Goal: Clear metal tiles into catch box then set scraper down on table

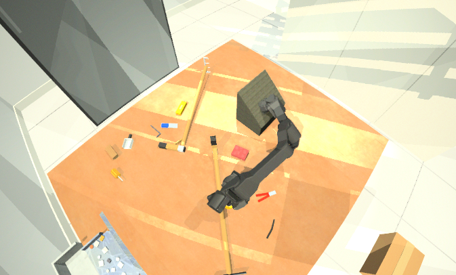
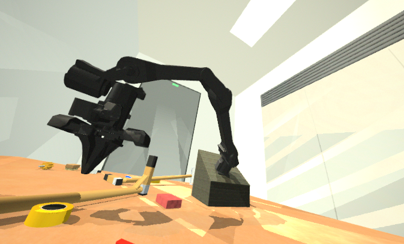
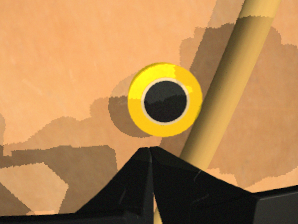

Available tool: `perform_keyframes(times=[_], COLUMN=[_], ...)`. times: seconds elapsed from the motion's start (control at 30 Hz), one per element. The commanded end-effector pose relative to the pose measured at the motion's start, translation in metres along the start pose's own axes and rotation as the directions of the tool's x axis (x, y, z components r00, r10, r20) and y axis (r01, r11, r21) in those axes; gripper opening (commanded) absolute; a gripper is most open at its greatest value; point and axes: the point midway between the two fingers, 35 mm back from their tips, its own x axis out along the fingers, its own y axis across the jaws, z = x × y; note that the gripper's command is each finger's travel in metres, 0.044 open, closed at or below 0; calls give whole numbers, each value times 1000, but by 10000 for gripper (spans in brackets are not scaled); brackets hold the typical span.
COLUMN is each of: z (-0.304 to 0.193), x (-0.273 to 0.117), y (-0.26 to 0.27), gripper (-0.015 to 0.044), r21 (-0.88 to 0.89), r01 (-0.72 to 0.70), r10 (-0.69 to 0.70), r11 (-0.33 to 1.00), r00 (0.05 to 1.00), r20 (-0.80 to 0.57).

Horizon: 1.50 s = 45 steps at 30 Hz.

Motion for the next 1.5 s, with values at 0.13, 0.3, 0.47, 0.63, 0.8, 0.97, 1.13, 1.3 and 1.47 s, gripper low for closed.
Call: perform_keyframes(times=[0.13, 0.3, 0.47, 0.63, 0.8, 0.97, 1.13, 1.3, 1.47], z=[3, 3, 2, -1, -4, -4, -4, -3, -3], x=[-36, -42, -51, -70, -88, -90, -82, -69, -56], y=[3, 3, 5, 10, 16, 17, 15, 12, 10], gripper=[0, 0, 0, 0, 0, 0, 0, 0, 0], r21=[-12, -11, 67, 227, 375, 394, 394, 394, 393], r01=[11, 11, 10, 9, 9, 9, 10, 11, 11], r10=[-11, -11, -11, -9, -6, -6, -6, -6, -7], r11=[1000, 1000, 998, 974, 927, 919, 919, 919, 919], r00=[1000, 1000, 1000, 1000, 1000, 1000, 1000, 1000, 1000], r20=[9, 9, 5, -3, -10, -11, -11, -12, -13])
